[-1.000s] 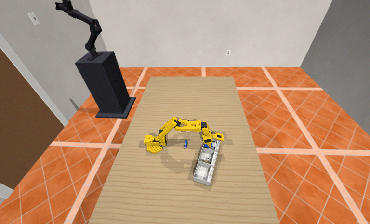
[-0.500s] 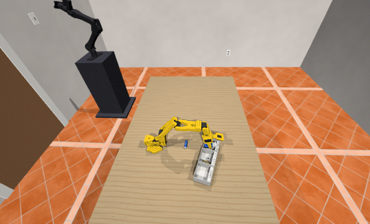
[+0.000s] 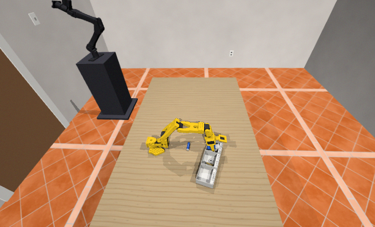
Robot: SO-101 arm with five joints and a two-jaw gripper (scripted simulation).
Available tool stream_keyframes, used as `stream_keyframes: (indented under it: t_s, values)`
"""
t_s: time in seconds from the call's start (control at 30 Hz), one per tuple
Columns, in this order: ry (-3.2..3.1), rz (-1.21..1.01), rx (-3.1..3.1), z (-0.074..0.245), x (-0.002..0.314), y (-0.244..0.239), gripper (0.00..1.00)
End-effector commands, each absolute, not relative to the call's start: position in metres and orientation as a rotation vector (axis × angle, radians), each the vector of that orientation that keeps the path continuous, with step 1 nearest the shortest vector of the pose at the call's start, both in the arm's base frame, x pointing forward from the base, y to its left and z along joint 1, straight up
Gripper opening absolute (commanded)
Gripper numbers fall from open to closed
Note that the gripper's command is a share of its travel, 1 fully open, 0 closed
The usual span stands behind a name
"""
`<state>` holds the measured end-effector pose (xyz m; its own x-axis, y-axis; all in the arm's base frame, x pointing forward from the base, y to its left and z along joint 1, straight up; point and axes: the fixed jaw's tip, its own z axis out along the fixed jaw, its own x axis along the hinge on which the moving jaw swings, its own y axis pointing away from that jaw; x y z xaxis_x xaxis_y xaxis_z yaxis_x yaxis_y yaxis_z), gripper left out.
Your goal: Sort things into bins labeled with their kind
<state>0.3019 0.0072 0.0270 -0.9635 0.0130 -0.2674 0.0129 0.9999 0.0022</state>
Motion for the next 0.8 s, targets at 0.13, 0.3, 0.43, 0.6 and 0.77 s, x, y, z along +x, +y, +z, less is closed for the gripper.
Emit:
stream_keyframes:
  t_s: [0.13,0.3,0.43,0.6,0.77]
  values:
    - [2.8,0.006,0.025,0.059,0.306,0.009,0.22]
    - [2.8,0.006,0.025,0.068,0.304,0.009,0.22]
    - [2.8,0.006,0.025,0.08,0.3,0.009,0.22]
    - [2.8,0.006,0.025,0.089,0.296,0.009,0.22]
    - [2.8,0.006,0.025,0.092,0.295,0.009,0.22]
